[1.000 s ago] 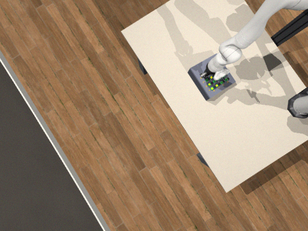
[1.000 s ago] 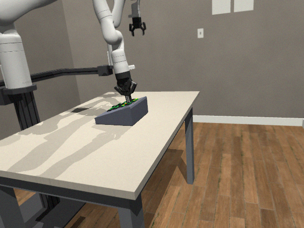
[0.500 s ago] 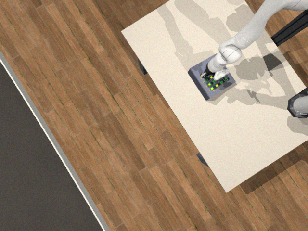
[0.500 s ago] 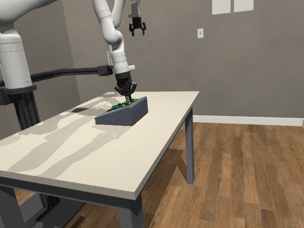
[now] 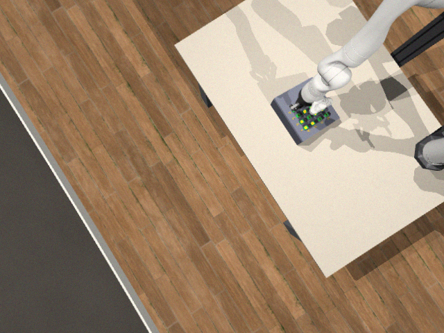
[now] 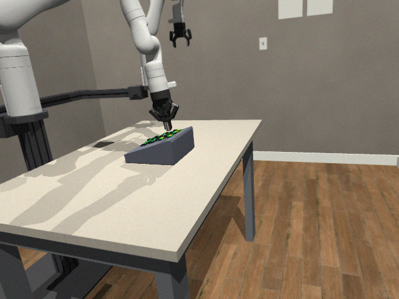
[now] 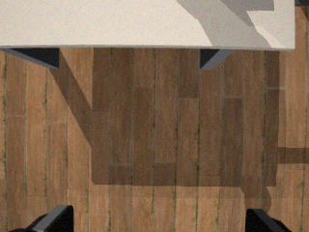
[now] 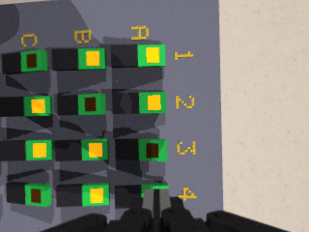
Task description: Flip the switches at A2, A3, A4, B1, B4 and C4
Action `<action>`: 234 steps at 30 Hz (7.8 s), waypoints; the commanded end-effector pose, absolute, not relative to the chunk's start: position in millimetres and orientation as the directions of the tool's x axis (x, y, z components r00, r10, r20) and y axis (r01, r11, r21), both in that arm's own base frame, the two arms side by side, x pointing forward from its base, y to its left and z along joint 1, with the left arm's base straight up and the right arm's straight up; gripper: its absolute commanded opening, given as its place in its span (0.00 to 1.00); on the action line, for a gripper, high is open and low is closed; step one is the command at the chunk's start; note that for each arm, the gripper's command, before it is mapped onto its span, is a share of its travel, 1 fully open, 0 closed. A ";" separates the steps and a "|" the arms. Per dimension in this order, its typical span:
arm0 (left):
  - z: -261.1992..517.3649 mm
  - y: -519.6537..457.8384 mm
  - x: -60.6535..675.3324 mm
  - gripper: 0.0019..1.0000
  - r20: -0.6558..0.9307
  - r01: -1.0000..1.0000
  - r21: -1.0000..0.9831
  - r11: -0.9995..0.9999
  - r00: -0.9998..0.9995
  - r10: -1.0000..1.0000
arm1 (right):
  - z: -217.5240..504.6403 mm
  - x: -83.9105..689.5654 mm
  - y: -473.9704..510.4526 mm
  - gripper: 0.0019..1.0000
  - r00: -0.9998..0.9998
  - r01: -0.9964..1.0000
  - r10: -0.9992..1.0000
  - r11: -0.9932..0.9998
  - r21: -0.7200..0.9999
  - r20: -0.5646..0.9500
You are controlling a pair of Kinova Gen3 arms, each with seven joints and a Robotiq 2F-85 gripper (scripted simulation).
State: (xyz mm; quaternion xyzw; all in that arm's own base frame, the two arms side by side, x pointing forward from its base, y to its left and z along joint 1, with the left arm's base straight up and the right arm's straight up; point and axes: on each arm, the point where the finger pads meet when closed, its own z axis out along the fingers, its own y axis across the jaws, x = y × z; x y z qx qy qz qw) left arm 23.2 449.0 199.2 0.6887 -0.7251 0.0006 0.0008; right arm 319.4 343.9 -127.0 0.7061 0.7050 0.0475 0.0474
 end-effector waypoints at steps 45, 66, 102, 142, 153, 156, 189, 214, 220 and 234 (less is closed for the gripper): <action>200.0 449.4 23.1 1.00 0.000 -0.999 0.000 0.051 -0.051 -0.999 | -135.5 247.0 431.4 0.10 0.002 0.903 1.000 -0.002 0.429 0.001; 200.0 449.4 23.1 1.00 0.000 -0.999 0.000 0.051 -0.051 -0.999 | -135.3 245.3 434.8 0.10 0.002 0.901 1.000 -0.002 0.434 0.001; 200.0 449.4 23.1 1.00 0.000 -0.999 0.000 0.051 -0.051 -0.999 | -135.2 245.3 434.8 0.10 0.002 0.901 1.000 -0.002 0.434 0.001; 200.0 449.4 23.1 1.00 0.000 -0.999 0.000 0.051 -0.051 -0.999 | -158.1 256.4 434.9 0.10 0.002 0.901 1.000 -0.002 0.434 0.001; 200.0 449.4 23.1 1.00 0.000 -0.999 0.000 0.051 -0.051 -0.999 | -161.0 257.8 434.9 0.10 0.002 0.901 1.000 -0.002 0.434 0.001; 200.0 449.4 23.1 1.00 0.000 -0.999 0.000 0.051 -0.051 -0.999 | -161.2 257.9 434.9 0.10 0.002 0.901 1.000 -0.002 0.434 0.001; 200.0 449.4 23.1 1.00 0.000 -0.999 0.000 0.051 -0.051 -0.999 | -135.2 245.4 434.9 0.10 0.002 0.901 1.000 -0.002 0.434 0.001; 200.0 449.4 23.1 1.00 0.000 -0.999 0.000 0.051 -0.051 -0.999 | -135.9 245.5 397.5 0.10 0.004 0.902 1.000 -0.004 0.433 0.003; 200.0 449.4 23.1 1.00 0.000 -0.999 0.000 0.051 -0.051 -0.999 | -137.6 247.4 364.9 0.10 0.011 0.900 1.000 -0.004 0.436 -0.014; 200.0 449.4 23.1 1.00 0.000 -0.999 0.000 0.051 -0.051 -0.999 | -134.9 245.0 345.7 0.10 0.002 0.901 1.000 -0.002 0.434 0.001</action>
